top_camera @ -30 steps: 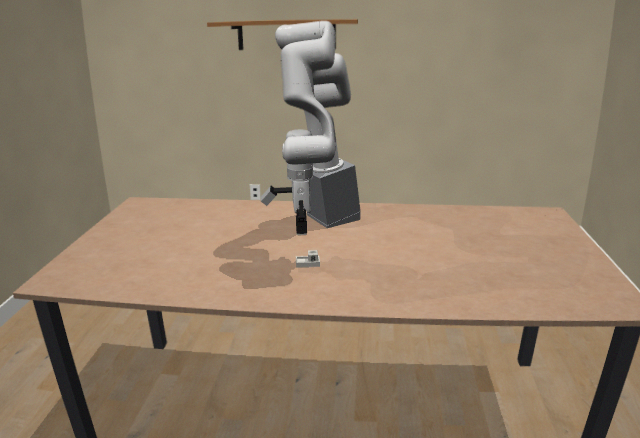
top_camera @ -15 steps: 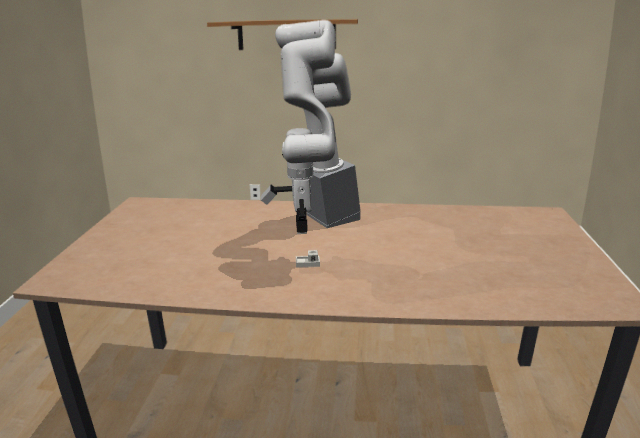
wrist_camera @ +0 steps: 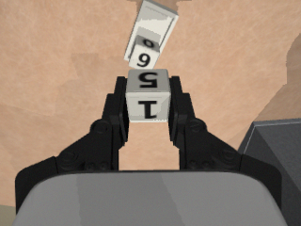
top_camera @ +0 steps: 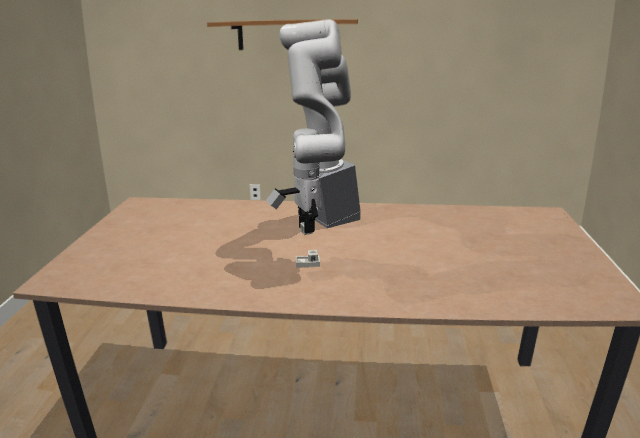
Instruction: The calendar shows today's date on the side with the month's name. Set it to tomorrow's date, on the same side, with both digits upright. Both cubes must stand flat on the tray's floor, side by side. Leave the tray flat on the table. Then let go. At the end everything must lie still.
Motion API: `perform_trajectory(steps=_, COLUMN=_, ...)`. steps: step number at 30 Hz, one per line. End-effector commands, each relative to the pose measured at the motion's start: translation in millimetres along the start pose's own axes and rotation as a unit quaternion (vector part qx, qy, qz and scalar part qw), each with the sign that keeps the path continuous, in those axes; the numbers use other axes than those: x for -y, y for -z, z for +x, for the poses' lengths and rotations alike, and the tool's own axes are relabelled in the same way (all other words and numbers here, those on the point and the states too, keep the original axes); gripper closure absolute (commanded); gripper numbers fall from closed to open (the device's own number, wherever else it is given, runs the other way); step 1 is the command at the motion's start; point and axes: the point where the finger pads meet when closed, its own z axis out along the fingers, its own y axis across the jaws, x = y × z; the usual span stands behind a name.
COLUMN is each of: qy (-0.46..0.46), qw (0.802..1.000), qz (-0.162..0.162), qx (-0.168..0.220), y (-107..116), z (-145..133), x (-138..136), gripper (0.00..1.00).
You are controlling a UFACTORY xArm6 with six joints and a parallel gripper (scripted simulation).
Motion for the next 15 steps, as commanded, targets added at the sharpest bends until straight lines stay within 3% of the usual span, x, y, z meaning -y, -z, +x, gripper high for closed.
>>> perform_trajectory(steps=1, qy=0.086, qw=0.996, qz=0.003, qx=0.008, y=0.3, z=-5.5, x=4.1, gripper=0.73)
perform_trajectory(steps=11, qy=0.213, qw=0.977, qz=0.004, qx=0.008, y=-0.5, z=-14.8, x=8.7, gripper=0.73)
perform_trajectory(steps=15, qy=0.297, qw=0.955, qz=0.004, qx=0.007, y=-1.0, z=-21.2, x=11.7, gripper=0.73)
